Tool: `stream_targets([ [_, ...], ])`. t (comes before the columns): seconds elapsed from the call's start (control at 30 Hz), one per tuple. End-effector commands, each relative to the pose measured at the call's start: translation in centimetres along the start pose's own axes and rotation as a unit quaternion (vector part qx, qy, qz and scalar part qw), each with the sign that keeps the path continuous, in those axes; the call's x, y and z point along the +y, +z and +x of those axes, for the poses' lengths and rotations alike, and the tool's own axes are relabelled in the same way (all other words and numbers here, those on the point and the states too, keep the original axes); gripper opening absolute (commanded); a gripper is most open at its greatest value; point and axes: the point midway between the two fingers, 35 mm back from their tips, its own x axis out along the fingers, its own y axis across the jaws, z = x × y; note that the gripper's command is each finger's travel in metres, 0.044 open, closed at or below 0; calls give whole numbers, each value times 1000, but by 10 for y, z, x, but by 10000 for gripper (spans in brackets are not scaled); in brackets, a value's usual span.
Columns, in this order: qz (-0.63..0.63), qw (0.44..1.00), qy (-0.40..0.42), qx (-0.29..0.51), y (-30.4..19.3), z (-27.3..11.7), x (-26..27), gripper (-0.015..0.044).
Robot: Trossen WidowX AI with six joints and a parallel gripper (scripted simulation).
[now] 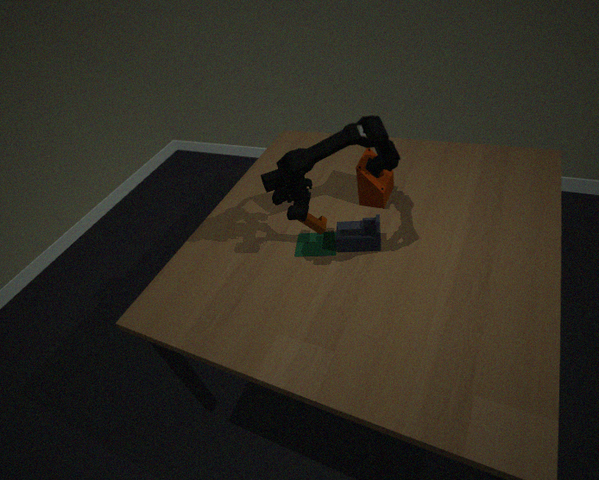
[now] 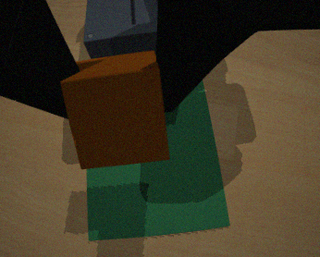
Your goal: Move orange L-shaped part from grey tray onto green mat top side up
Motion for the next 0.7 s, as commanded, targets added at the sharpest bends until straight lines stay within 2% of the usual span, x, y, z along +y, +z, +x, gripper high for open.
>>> stream_targets([
  [0.0,2,1000,1,2,-1,8,1,0],
  [0.67,2,1000,1,3,-2,41,1,0],
])
